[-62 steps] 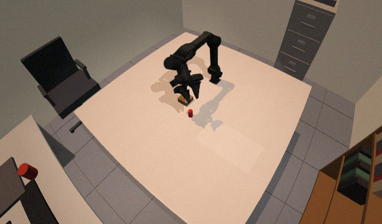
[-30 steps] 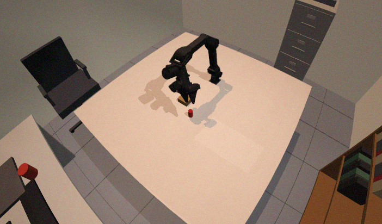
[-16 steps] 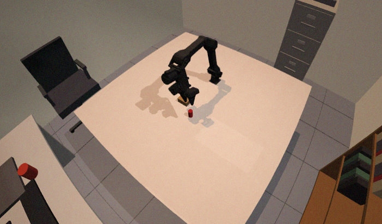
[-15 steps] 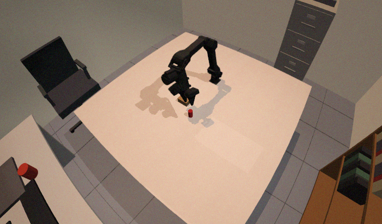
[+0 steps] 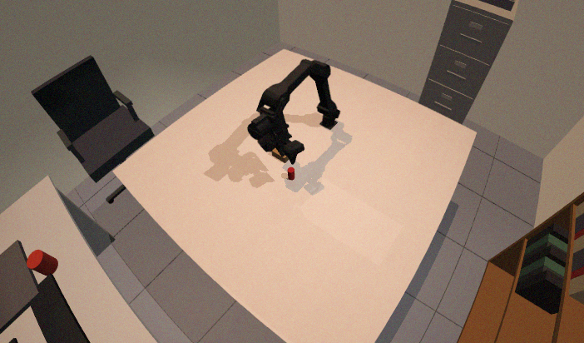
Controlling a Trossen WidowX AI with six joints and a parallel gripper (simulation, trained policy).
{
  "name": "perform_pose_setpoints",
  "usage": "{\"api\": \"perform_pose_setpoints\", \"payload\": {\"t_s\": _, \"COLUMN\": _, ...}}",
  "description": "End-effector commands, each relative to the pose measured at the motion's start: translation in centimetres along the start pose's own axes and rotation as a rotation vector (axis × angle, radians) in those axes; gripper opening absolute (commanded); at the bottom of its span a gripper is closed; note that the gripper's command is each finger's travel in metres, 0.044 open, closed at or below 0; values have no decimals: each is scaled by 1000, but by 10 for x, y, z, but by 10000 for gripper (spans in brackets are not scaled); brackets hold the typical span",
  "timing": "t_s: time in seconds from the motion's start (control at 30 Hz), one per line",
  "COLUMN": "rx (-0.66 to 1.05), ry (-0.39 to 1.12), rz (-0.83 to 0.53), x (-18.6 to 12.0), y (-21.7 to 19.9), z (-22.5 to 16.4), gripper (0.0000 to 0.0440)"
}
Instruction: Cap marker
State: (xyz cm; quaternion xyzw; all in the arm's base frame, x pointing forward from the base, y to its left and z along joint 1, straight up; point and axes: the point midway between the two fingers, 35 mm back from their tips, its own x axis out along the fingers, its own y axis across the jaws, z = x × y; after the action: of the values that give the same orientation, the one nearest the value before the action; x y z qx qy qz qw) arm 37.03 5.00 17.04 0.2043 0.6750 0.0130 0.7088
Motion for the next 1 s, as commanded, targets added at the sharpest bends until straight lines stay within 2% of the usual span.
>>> {"api": "perform_pose_setpoints", "payload": {"t_s": 0.0, "rx": -15, "ry": 16, "rz": -39, "x": 6, "y": -3, "z": -1, "gripper": 325}}
{"api": "perform_pose_setpoints", "payload": {"t_s": 0.97, "rx": -151, "ry": 135, "rz": -281, "x": 64, "y": -20, "z": -7, "gripper": 300}}
